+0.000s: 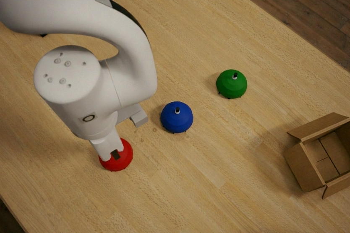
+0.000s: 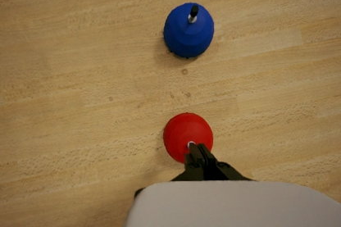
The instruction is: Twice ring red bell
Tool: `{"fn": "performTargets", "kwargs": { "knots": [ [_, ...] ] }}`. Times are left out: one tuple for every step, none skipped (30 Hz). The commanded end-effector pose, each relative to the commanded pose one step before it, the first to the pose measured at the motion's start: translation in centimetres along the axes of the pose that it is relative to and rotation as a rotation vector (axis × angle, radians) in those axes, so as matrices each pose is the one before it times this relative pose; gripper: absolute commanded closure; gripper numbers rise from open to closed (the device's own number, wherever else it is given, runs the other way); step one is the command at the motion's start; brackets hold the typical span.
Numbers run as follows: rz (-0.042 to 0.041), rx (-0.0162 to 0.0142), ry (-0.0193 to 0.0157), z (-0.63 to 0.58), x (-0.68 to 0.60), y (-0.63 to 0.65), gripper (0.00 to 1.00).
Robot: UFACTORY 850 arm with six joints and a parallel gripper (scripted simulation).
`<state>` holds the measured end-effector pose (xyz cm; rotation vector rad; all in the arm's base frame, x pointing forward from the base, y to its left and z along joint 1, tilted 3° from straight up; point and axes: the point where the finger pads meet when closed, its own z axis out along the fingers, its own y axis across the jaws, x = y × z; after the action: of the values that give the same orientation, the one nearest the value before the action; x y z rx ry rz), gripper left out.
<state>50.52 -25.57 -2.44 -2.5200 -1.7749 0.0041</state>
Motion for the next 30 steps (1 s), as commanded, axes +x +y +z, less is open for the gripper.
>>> {"fn": "performTargets", "kwargs": {
  "knots": [
    [-0.00002, -0.00219, -0.00024, 0.241, -0.012, 0.112, 1.00],
    [0.00000, 0.00000, 0.00000, 0.047, 0.000, 0.000, 1.00],
    [0.00000, 0.00000, 0.00000, 0.038, 0.000, 0.000, 1.00],
    [0.00000, 0.00000, 0.00000, 0.030, 0.000, 0.000, 1.00],
    [0.00000, 0.00000, 0.00000, 0.022, 0.000, 0.000, 1.00],
    [0.00000, 0.00000, 0.00000, 0.000, 0.000, 0.000, 1.00],
    [0.00000, 0.00000, 0.00000, 0.000, 0.000, 0.000, 1.00],
    [0.00000, 0.00000, 0.00000, 0.015, 0.000, 0.000, 1.00],
    [0.00000, 0.00000, 0.00000, 0.010, 0.000, 0.000, 1.00],
    [0.00000, 0.00000, 0.00000, 0.005, 0.000, 0.000, 1.00],
    [0.00000, 0.00000, 0.00000, 0.002, 0.000, 0.000, 1.00],
    [0.00000, 0.00000, 0.00000, 0.000, 0.000, 0.000, 1.00],
    [0.00000, 0.00000, 0.00000, 0.000, 0.000, 0.000, 1.00],
    [0.00000, 0.00000, 0.00000, 0.000, 0.000, 0.000, 1.00],
    [0.00000, 0.00000, 0.00000, 0.000, 0.000, 0.000, 1.00],
    [0.00000, 0.00000, 0.00000, 0.000, 0.000, 0.000, 1.00],
    [0.00000, 0.00000, 0.00000, 0.000, 0.000, 0.000, 1.00],
    [0.00000, 0.00000, 0.00000, 0.000, 0.000, 0.000, 1.00],
    [0.00000, 0.00000, 0.00000, 0.000, 0.000, 0.000, 1.00],
    [0.00000, 0.00000, 0.00000, 0.000, 0.000, 0.000, 1.00],
    [0.00000, 0.00000, 0.00000, 0.000, 0.000, 0.000, 1.00],
    [0.00000, 0.00000, 0.00000, 0.003, 0.000, 0.000, 1.00],
    [0.00000, 0.00000, 0.00000, 0.000, 0.000, 0.000, 1.00],
    [0.00000, 0.00000, 0.00000, 0.000, 0.000, 0.000, 1.00],
    [0.00000, 0.00000, 0.00000, 0.017, 0.000, 0.000, 1.00],
    [0.00000, 0.00000, 0.00000, 0.039, 0.000, 0.000, 1.00],
    [0.00000, 0.00000, 0.00000, 0.064, 0.000, 0.000, 1.00],
    [0.00000, 0.00000, 0.00000, 0.088, 0.000, 0.000, 1.00],
    [0.00000, 0.00000, 0.00000, 0.108, 0.000, 0.000, 1.00],
    [0.00000, 0.00000, 0.00000, 0.121, 0.000, 0.000, 1.00]
  ]
}}
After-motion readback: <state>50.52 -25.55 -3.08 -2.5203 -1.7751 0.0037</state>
